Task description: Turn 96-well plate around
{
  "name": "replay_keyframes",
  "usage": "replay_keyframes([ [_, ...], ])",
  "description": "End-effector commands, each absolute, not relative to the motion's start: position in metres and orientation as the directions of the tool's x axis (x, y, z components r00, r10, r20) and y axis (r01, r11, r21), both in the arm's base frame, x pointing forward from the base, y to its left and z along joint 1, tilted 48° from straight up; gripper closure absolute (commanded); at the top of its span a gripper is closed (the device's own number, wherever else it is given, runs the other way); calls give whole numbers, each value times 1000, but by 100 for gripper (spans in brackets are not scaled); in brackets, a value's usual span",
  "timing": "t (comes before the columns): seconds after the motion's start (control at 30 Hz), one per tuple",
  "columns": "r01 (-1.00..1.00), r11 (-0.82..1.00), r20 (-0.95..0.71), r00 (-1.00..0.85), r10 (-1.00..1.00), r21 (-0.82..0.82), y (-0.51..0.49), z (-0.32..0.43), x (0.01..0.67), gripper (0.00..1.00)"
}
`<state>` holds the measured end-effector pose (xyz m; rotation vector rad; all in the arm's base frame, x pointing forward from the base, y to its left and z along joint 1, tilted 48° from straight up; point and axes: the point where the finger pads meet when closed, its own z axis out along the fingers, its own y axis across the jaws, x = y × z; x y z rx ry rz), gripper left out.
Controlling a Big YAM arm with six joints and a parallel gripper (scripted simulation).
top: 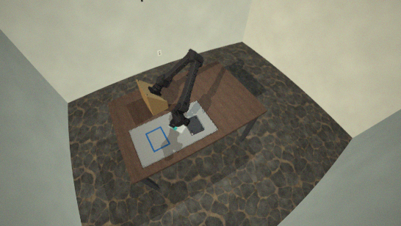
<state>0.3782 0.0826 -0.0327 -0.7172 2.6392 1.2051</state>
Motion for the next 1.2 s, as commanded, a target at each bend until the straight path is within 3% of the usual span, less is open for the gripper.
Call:
replay_keyframes([
  [0.0,-499,569,-357,-866,-350,653,65,-41,383,100],
  [1.17,-517,576,-376,-856,-355,633,-7,-118,381,100],
])
